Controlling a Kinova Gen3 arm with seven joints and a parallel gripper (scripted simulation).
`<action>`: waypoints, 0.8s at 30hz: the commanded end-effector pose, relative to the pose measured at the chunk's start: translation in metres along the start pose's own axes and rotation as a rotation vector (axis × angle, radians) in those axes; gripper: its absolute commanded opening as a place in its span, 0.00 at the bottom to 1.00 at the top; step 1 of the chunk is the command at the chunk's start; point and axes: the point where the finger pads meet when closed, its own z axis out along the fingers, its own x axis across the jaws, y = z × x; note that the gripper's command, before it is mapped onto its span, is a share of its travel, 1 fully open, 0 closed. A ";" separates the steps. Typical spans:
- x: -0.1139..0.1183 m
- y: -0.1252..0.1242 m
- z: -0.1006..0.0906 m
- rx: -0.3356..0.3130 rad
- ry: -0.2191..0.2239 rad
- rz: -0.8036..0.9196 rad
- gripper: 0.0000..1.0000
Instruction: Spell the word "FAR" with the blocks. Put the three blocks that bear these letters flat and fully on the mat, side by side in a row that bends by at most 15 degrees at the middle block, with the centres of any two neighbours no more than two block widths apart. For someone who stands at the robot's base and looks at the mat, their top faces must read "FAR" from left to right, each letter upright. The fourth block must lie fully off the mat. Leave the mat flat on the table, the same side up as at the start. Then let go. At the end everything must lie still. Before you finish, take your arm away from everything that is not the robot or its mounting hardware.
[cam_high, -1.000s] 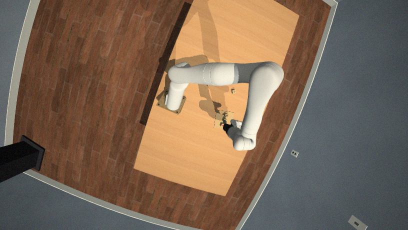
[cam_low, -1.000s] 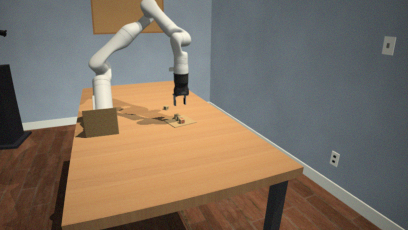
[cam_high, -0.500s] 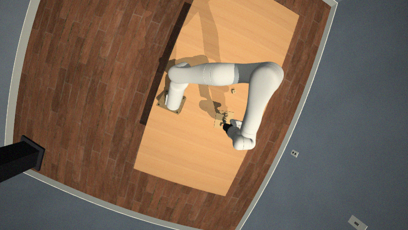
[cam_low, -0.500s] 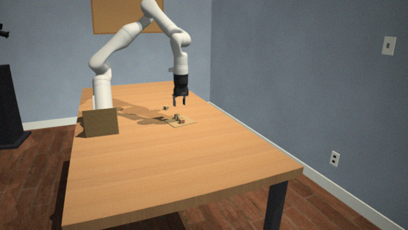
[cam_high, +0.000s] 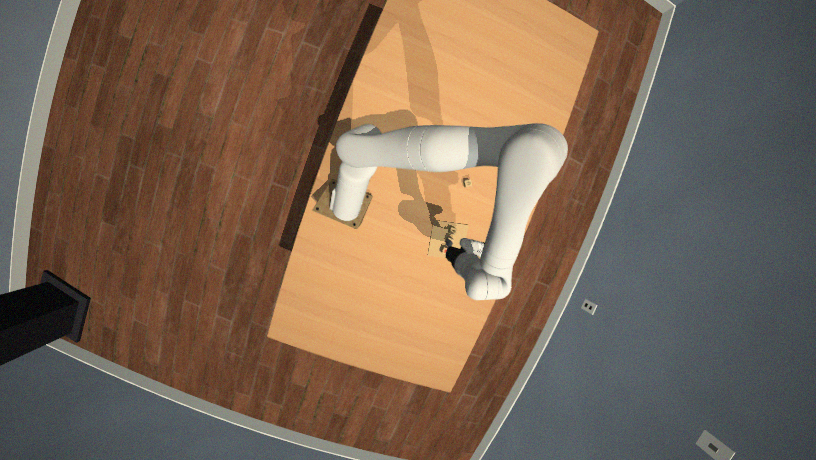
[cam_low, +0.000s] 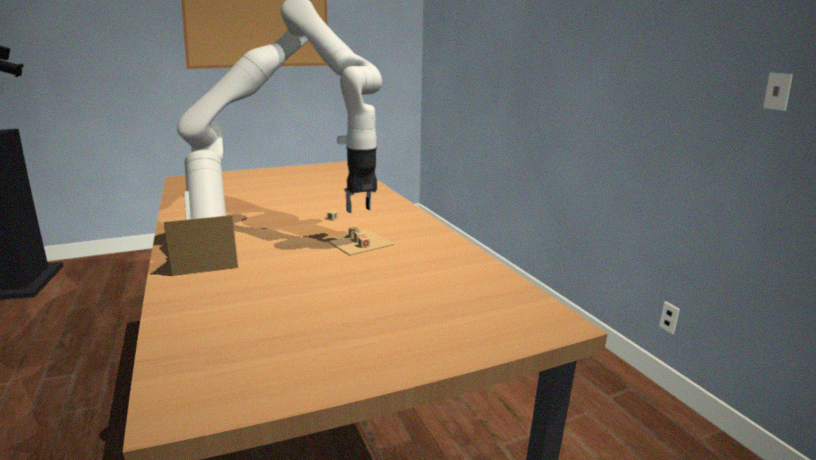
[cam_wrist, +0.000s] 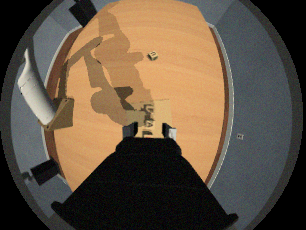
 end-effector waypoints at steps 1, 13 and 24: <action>-0.001 0.001 0.002 -0.003 0.000 -0.004 1.00; -0.001 0.001 0.002 -0.003 0.000 -0.004 1.00; -0.001 0.001 0.006 -0.003 0.000 -0.004 1.00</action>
